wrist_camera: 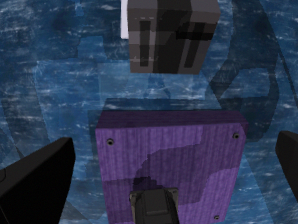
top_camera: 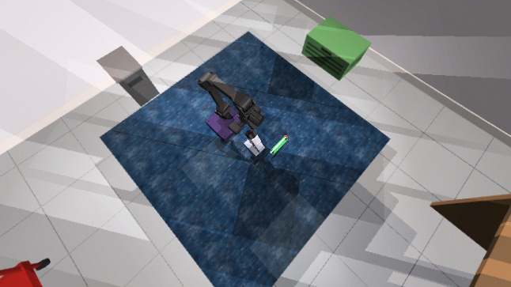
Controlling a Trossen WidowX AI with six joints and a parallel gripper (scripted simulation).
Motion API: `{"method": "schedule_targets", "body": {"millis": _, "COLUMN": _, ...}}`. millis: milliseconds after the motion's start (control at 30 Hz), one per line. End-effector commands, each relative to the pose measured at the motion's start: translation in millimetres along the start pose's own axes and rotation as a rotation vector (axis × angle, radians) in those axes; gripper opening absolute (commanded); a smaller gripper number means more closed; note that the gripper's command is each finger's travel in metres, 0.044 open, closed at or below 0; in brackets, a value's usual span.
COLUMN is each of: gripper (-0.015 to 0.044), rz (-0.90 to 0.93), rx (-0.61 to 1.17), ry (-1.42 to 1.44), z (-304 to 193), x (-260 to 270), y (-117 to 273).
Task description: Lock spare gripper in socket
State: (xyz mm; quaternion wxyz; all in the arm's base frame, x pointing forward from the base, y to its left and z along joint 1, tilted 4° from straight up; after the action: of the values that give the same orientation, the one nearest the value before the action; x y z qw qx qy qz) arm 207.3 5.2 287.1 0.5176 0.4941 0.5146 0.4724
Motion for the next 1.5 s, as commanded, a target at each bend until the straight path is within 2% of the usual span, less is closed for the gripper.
{"method": "schedule_targets", "body": {"millis": 0, "gripper": 0.0440, "rz": 0.005, "rx": -0.042, "ry": 0.000, "z": -5.0, "x": -0.6, "y": 9.3}}
{"method": "schedule_targets", "body": {"millis": 200, "gripper": 0.0440, "rz": 0.002, "rx": -0.025, "ry": -0.001, "z": -2.3, "x": -0.4, "y": 5.3}}
{"method": "schedule_targets", "body": {"millis": 300, "gripper": 0.0361, "rz": 0.004, "rx": -0.027, "ry": -0.001, "z": 1.7, "x": 15.4, "y": 6.5}}
{"method": "schedule_targets", "body": {"millis": 533, "gripper": 0.0180, "rz": 0.012, "rx": -0.030, "ry": -0.001, "z": 3.0, "x": 97.2, "y": 11.0}}
{"method": "schedule_targets", "body": {"millis": 833, "gripper": 0.0180, "rz": 0.002, "rx": -0.038, "ry": 0.051, "z": 11.4, "x": 101.3, "y": 11.5}}
{"method": "schedule_targets", "body": {"millis": 1167, "gripper": 0.0180, "rz": -0.150, "rx": 0.022, "ry": 0.913, "z": 109.6, "x": 116.3, "y": -15.7}}
{"method": "schedule_targets", "body": {"millis": 1467, "gripper": 0.0180, "rz": -0.198, "rx": 0.096, "ry": 1.285, "z": 149.3, "x": 120.0, "y": -38.0}}
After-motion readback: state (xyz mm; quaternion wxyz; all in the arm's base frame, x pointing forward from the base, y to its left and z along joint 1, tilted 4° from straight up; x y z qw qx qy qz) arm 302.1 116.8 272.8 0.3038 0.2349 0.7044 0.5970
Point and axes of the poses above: the point midway between the two fingers, 35 mm back from their tips, its own y axis back along the fingers, its own x axis across the jaws, z = x × y, the point moved 9 cm from there along y, back along the fingers, and after that the axes turned 1 degree about y, right-handed, at the moved point
